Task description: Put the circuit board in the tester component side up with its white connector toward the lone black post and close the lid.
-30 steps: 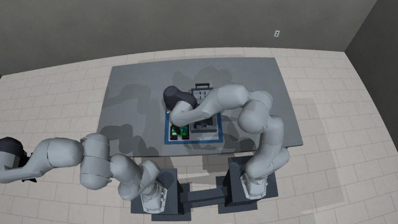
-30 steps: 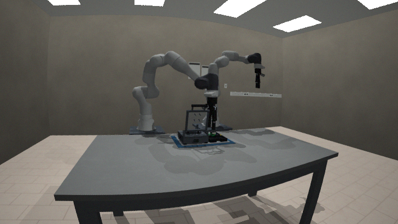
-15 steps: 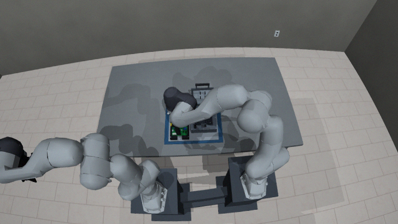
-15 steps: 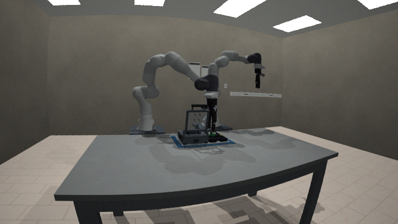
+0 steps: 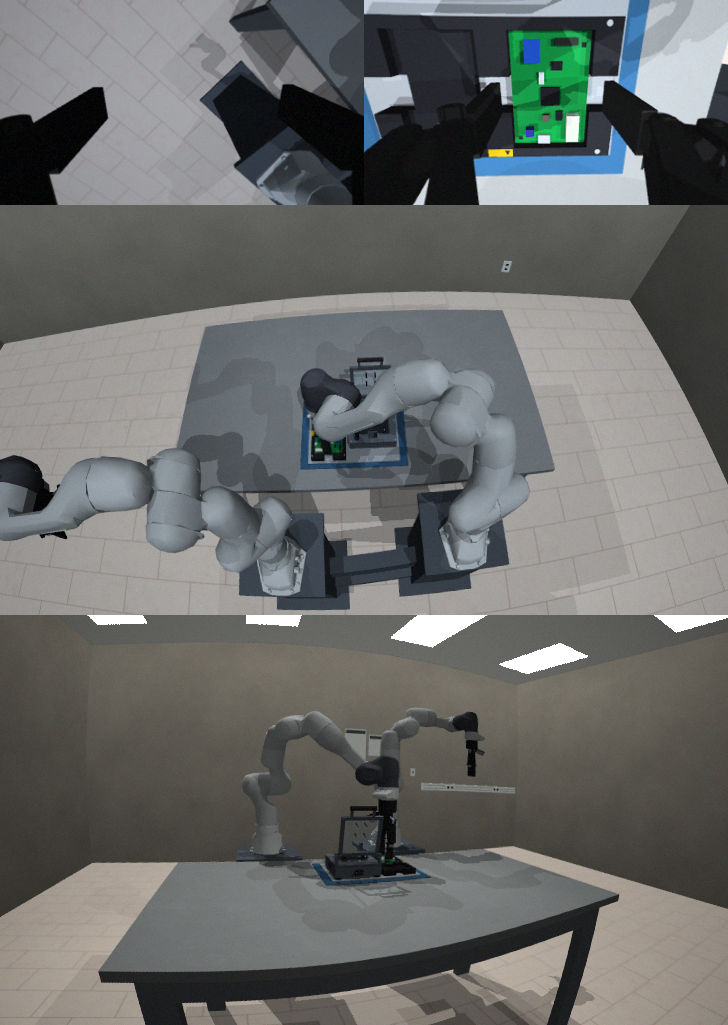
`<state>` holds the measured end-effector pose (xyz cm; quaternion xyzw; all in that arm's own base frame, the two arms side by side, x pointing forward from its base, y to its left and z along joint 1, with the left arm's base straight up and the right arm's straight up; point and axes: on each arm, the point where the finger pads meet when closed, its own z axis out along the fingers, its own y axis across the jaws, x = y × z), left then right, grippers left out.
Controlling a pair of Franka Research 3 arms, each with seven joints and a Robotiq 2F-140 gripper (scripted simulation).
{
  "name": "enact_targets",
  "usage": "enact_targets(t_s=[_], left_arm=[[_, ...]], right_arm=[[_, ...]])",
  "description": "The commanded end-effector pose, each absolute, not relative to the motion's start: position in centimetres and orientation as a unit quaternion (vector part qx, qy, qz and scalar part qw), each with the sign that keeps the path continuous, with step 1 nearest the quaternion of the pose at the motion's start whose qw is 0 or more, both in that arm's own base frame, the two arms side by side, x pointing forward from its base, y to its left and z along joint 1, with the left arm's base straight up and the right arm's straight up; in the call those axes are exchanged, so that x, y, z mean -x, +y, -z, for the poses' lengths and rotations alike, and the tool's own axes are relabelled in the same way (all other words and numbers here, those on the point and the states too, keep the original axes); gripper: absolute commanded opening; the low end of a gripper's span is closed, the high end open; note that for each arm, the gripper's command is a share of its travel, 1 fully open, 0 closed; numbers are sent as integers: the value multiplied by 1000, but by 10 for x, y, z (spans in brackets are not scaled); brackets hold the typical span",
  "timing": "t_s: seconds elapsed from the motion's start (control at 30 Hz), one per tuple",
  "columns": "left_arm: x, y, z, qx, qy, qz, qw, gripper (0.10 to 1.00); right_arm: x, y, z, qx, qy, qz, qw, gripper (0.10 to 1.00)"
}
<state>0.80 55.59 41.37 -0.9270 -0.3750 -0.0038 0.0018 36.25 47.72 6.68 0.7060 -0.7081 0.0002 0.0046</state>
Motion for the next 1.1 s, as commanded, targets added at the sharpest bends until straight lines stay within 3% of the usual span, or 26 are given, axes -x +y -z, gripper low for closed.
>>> enact_targets(t_s=[0.0,1.07], left_arm=[[-8,556,-414,927,-375,4,2,1000],[-8,556,-414,927,-375,4,2,1000]], right_arm=[[-364,479,-62,-702,-712,0,0,623],[-364,479,-57,-702,-712,0,0,623]])
